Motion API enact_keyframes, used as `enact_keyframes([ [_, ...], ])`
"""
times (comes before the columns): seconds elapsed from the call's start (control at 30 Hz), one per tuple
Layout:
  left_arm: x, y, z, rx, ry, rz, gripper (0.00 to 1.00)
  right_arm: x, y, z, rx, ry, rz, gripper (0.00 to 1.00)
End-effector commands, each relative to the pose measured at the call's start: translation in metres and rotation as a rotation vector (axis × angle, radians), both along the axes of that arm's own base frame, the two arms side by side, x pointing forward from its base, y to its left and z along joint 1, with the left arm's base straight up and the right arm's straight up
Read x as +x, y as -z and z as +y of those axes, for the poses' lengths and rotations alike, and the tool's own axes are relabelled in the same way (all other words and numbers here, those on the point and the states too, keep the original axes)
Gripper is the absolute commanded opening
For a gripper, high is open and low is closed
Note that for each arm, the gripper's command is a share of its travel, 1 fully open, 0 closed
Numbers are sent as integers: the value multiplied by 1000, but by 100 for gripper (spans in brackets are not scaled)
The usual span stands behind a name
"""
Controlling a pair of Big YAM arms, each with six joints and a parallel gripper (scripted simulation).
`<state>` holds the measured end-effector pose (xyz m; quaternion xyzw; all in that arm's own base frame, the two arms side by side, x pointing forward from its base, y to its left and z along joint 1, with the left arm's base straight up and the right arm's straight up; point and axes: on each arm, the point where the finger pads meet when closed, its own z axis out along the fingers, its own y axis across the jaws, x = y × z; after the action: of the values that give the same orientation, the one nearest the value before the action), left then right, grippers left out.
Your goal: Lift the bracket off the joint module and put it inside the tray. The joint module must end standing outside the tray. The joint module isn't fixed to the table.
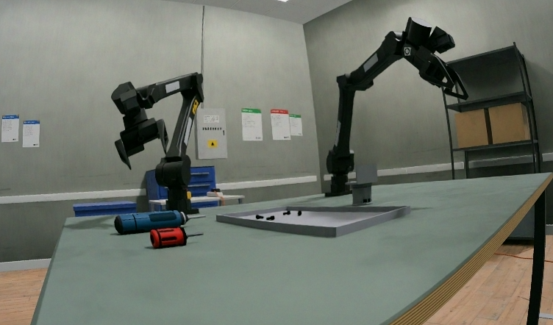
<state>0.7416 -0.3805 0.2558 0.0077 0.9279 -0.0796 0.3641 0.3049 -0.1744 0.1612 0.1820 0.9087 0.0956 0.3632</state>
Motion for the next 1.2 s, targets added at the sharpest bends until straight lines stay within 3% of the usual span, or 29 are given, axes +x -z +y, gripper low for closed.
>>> enact_keyframes([
  [0.0,0,-25,0,-17,0,-34,100,2,-5,-2,-9,-2,-11,100],
  [0.57,0,-25,0,-17,0,-34,100,2,-5,-2,-9,-2,-11,100],
  [0.77,-8,-42,31,13,86,-58,100,34,-19,12,-40,-126,27,32],
  [1.03,-40,-60,82,-15,262,-79,100,101,-30,68,-95,-380,138,29],
  [1.17,-51,-64,94,-23,305,-89,100,117,-31,85,-113,-445,164,29],
])
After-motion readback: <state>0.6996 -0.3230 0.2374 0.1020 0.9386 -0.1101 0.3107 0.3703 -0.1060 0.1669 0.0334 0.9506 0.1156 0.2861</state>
